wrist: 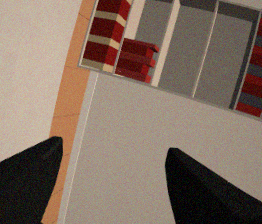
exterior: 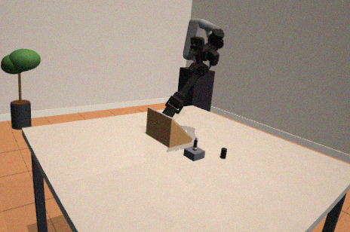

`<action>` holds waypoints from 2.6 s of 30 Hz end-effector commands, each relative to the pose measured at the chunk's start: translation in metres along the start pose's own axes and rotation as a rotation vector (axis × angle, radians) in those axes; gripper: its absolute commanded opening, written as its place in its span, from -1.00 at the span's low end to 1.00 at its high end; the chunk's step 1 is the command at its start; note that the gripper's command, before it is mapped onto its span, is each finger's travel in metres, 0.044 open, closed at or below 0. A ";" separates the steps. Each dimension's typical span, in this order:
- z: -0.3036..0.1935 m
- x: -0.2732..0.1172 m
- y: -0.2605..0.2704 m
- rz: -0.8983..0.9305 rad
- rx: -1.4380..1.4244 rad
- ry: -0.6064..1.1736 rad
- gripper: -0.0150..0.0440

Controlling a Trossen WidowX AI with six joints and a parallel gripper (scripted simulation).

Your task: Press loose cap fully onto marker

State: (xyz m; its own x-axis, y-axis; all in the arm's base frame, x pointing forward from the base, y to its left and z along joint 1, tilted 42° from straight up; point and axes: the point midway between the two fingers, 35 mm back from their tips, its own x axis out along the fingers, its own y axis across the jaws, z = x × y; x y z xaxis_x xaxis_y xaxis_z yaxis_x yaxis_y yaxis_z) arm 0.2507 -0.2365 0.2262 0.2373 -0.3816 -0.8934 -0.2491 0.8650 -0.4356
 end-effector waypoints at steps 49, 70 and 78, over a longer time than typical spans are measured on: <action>0.181 0.023 0.369 1.134 -0.212 -0.236 0.32; 0.184 0.035 0.396 1.135 -0.211 -0.236 0.32; 0.185 0.040 0.408 1.136 -0.211 -0.237 0.32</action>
State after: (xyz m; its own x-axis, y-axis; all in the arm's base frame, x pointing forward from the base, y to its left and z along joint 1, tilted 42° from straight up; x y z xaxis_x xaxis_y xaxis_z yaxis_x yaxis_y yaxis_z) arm 0.3344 0.1562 0.0399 -0.0498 0.6595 -0.7501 -0.5823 0.5910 0.5583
